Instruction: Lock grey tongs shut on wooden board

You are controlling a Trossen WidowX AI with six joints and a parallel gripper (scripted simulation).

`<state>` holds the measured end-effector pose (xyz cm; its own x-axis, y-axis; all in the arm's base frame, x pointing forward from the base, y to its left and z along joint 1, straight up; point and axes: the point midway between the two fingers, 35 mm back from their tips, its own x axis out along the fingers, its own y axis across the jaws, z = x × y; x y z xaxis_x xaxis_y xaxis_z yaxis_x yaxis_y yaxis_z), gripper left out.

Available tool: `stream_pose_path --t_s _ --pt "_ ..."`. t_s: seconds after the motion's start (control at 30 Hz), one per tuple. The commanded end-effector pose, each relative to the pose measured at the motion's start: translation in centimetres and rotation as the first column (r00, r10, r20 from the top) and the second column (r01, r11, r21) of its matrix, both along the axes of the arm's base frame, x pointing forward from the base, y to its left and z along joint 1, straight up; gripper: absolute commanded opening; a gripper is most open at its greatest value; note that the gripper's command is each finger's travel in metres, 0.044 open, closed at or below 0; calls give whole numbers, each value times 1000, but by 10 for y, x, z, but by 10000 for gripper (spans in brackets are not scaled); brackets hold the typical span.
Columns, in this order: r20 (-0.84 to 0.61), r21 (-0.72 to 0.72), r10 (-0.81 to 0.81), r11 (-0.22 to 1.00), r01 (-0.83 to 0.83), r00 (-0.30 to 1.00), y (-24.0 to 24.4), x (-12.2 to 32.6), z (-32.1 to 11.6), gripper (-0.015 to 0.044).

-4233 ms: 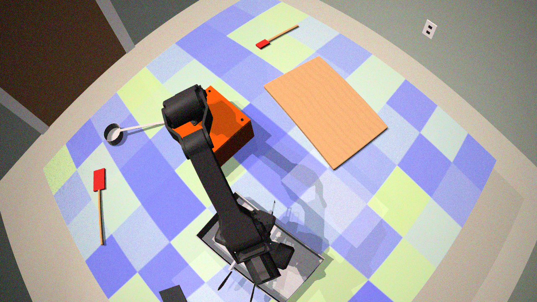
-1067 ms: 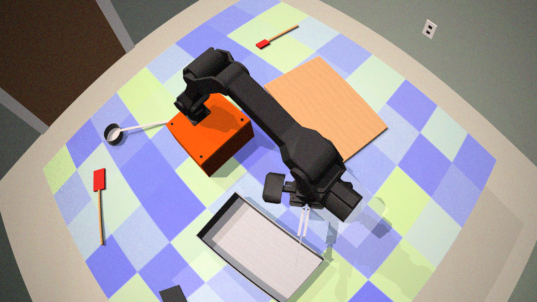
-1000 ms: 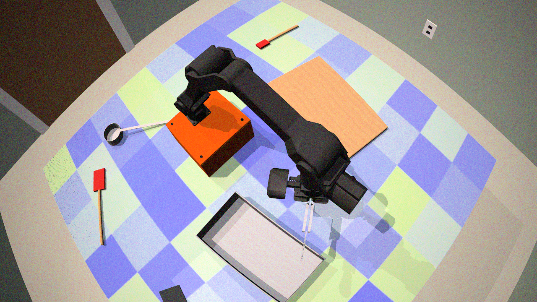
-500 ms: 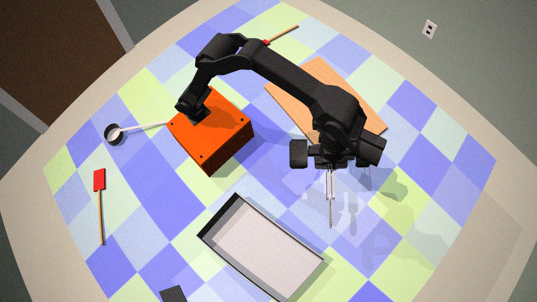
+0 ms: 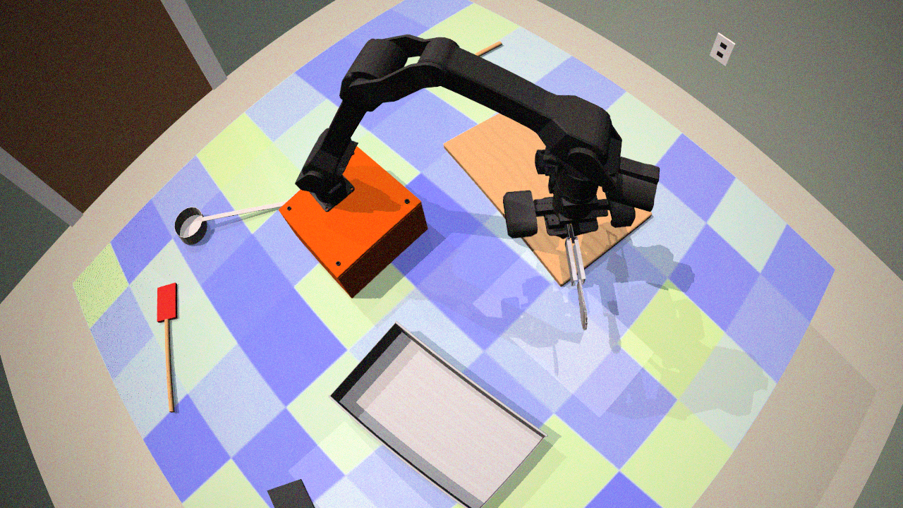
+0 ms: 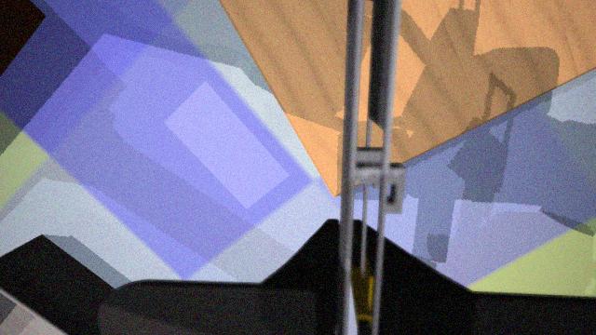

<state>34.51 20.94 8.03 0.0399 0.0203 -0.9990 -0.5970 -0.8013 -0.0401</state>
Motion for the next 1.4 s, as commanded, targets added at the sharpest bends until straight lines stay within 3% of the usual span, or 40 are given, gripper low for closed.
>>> stream_pose_path --t_s 0.0,0.77,1.03,1.37 --pt "0 2 37 999 -37 999 24 -17 0 -150" --pt "-7 6 256 967 -256 967 122 -131 -1 -150" --pt "-4 1 261 965 -261 965 124 -135 -2 -150" --pt "166 -219 244 954 -206 955 121 -143 -13 -150"
